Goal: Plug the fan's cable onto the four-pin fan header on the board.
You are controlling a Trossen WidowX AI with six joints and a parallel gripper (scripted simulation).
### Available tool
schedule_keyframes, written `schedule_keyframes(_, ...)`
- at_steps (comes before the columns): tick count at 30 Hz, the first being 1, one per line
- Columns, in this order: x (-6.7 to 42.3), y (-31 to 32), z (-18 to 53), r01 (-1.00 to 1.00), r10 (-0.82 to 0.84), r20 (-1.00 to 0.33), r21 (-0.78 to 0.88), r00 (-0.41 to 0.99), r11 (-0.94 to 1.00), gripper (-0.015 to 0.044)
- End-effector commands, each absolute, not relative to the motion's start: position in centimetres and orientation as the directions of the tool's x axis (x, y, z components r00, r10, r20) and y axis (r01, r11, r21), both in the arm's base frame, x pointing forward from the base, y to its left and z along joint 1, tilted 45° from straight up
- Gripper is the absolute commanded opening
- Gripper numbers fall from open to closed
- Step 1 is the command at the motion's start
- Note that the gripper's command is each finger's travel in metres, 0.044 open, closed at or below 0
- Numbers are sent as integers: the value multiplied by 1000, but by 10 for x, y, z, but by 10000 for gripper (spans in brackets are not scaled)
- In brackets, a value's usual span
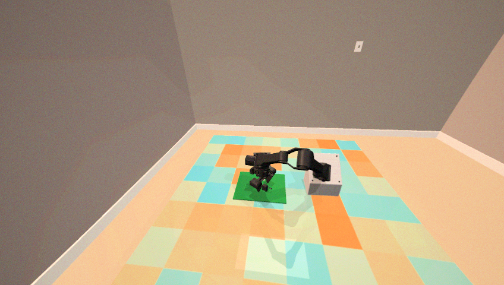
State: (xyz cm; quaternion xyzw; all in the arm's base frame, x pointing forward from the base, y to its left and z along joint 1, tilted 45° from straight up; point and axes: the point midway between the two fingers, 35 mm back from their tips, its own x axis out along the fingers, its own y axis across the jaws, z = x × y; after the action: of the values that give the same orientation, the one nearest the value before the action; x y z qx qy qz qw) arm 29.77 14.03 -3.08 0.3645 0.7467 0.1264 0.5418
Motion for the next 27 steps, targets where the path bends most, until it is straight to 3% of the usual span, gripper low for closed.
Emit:
schedule_keyframes(1,292,145,-39,423,683,-712,576,-161,700,440)
schedule_keyframes(15,291,146,-41,423,683,-712,576,-161,700,440)
schedule_keyframes(27,293,146,-39,414,681,-715,579,-155,702,125)
